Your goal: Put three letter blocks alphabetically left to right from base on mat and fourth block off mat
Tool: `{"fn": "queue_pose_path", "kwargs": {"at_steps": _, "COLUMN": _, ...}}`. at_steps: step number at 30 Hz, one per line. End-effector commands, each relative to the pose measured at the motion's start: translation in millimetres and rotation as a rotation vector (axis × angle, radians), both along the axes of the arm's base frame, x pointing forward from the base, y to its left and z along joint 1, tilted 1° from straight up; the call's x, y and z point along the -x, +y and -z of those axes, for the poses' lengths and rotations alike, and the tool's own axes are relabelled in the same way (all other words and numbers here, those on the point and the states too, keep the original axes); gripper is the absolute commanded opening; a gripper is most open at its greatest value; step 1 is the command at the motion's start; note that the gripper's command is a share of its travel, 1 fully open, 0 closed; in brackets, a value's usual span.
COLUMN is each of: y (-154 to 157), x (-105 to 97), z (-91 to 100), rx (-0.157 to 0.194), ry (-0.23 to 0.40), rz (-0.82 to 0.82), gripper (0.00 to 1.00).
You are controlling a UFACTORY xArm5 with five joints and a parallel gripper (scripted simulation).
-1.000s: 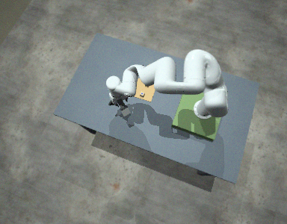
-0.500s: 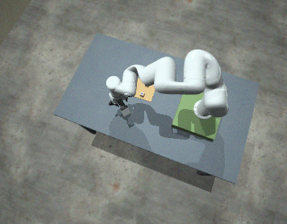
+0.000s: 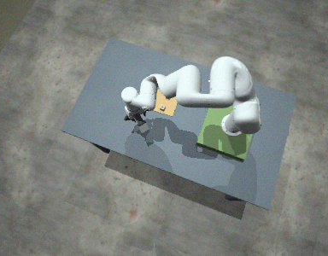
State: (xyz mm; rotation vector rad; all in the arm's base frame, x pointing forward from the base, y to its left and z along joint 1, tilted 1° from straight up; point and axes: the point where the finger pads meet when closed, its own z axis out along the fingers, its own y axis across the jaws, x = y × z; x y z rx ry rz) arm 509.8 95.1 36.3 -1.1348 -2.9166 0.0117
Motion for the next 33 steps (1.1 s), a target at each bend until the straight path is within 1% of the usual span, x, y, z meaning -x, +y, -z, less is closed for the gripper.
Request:
{"fn": "queue_pose_path", "kwargs": {"at_steps": 1, "y": 0, "x": -1, "z": -1.2, "rx": -0.001, "ry": -0.004, "rz": 0.000, "gripper": 0.63}}
{"fn": "queue_pose_path", "kwargs": {"at_steps": 13, "y": 0, "x": -1, "z": 4.9, "rx": -0.001, "ry": -0.004, "rz": 0.000, "gripper": 0.63}}
{"fn": "queue_pose_path", "kwargs": {"at_steps": 33, "y": 0, "x": -1, "z": 31.2, "rx": -0.001, "ry": -0.003, "rz": 0.000, "gripper": 0.63}}
